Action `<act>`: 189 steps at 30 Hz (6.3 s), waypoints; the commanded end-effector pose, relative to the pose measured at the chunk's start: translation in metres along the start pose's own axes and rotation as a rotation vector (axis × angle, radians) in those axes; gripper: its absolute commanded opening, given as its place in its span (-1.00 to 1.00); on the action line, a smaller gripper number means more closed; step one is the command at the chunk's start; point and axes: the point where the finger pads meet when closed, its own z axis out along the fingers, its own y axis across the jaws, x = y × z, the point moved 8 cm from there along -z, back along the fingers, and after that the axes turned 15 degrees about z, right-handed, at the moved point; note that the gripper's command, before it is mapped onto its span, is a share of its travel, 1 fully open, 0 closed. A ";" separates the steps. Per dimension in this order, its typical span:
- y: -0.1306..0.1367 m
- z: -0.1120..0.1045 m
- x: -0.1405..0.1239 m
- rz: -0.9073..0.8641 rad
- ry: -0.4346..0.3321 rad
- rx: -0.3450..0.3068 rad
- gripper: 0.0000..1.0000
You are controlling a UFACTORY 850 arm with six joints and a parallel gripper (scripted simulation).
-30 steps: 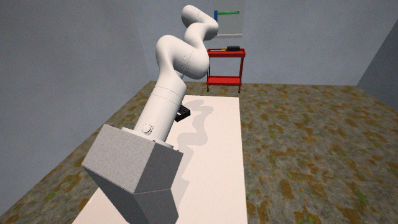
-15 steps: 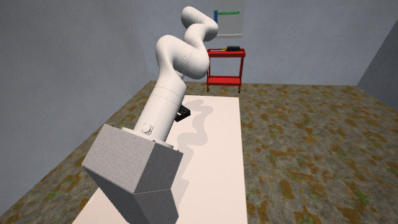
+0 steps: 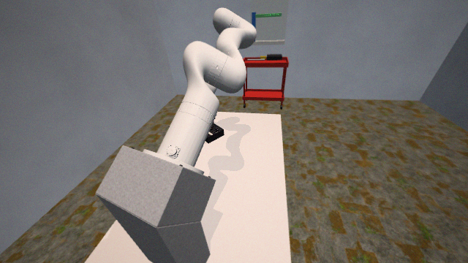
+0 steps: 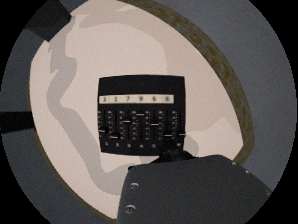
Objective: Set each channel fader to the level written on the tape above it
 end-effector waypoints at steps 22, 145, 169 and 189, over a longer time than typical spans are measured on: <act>-0.001 -0.001 0.005 0.000 0.000 -0.001 -1.00; -0.004 -0.041 0.017 0.000 0.000 -0.001 -1.00; -0.004 -0.107 0.017 0.000 0.000 -0.001 1.00; -0.004 -0.120 0.017 0.000 0.000 -0.001 1.00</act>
